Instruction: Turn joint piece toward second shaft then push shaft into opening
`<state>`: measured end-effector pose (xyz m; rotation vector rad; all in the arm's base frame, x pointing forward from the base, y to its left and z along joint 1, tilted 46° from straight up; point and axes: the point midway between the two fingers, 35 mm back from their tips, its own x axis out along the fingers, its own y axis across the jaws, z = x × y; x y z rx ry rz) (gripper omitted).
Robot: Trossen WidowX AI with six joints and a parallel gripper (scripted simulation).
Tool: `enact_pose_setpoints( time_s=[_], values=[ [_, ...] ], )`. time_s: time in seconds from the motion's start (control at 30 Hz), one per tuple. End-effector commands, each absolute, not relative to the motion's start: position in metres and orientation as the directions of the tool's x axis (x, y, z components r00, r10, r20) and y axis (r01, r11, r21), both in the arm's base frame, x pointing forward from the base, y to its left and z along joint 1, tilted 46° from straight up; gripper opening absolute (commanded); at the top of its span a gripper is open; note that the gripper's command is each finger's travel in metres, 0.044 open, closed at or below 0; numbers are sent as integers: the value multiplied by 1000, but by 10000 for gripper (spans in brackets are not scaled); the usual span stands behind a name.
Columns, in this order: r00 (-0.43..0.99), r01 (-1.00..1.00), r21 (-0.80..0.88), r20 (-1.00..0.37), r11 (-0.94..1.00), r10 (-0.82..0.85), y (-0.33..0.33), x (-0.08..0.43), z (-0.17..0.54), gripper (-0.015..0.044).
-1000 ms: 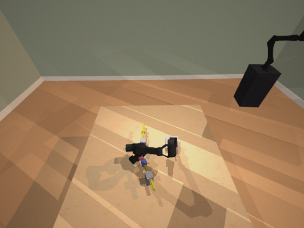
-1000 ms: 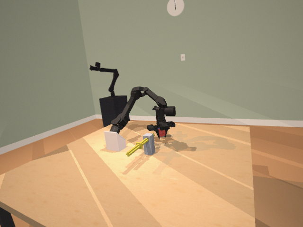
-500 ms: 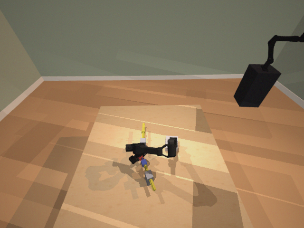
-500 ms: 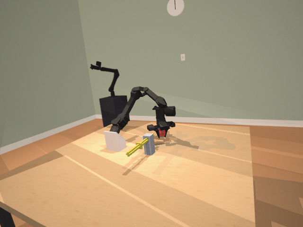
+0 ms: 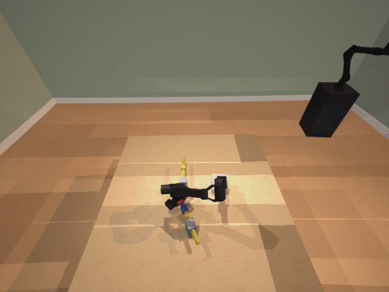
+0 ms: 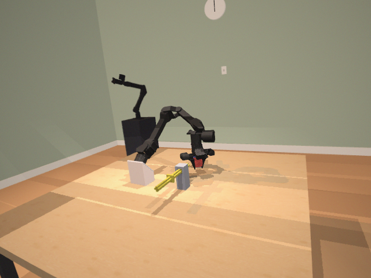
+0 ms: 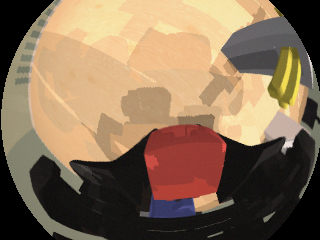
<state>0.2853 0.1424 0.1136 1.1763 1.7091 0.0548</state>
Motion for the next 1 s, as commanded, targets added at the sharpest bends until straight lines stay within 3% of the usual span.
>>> enact_pose_setpoints(
  time_s=[0.0, 0.8, 0.87, 0.97],
  values=[
    [-7, 672, 528, -697, 520, 717, 143, 285, 113, 182],
    [-7, 672, 528, -697, 520, 717, 143, 285, 113, 182],
    [-7, 669, 528, -699, 522, 715, 142, 285, 114, 147],
    [-7, 669, 528, -699, 522, 715, 142, 285, 114, 147]
  ],
)
